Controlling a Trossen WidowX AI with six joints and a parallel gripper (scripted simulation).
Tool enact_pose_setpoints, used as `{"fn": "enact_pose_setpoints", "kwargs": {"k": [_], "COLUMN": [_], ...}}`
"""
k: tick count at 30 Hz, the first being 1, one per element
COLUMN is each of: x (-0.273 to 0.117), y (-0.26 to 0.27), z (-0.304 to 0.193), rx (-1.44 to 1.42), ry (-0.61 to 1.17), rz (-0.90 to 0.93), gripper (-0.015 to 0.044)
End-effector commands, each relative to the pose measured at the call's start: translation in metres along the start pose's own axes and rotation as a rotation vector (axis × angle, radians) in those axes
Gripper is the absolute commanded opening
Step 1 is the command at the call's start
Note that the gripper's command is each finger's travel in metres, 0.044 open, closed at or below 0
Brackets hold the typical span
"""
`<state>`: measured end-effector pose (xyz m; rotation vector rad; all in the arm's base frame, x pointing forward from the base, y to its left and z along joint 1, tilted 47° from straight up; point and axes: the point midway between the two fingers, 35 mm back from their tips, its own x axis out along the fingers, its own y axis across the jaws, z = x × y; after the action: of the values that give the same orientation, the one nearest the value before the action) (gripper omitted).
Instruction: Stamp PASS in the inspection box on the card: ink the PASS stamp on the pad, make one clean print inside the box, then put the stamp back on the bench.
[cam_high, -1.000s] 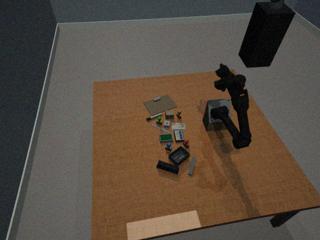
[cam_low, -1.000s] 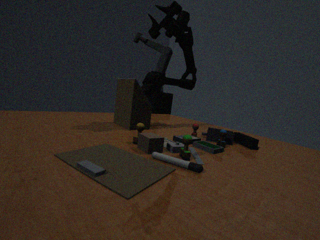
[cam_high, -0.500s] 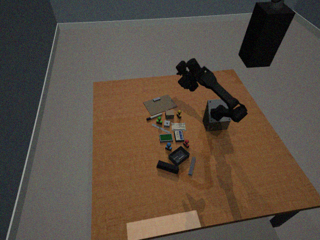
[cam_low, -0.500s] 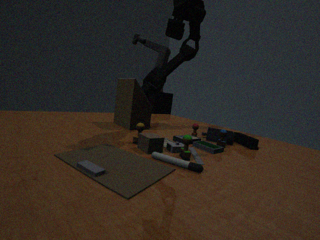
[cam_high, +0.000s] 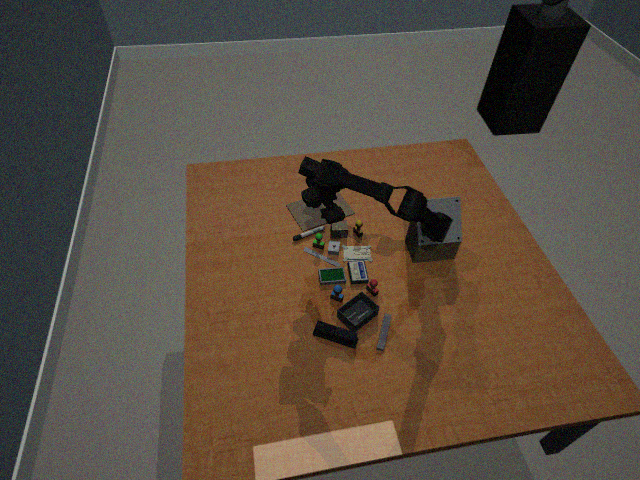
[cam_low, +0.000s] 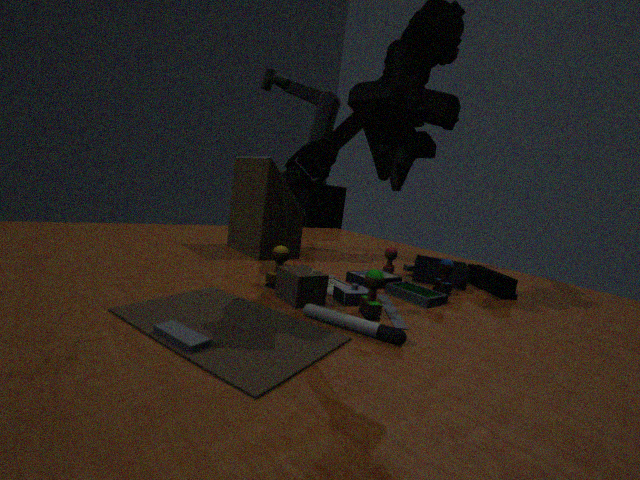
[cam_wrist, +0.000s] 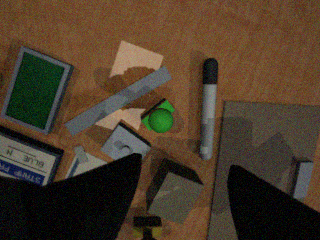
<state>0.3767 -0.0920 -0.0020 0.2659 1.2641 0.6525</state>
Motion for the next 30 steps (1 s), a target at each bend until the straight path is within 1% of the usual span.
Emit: {"fn": "enact_pose_setpoints", "kwargs": {"k": [1, 4, 12, 30], "x": [0.048, 0.08, 0.085, 0.114], "y": [0.01, 0.012, 0.012, 0.017], "z": [0.003, -0.002, -0.003, -0.005], "rx": [0.149, 0.248, 0.255, 0.256], "ry": [0.063, 0.109, 0.113, 0.112], "rz": [0.127, 0.199, 0.204, 0.204], "gripper": [0.0215, 0.0215, 0.0215, 0.0215]}}
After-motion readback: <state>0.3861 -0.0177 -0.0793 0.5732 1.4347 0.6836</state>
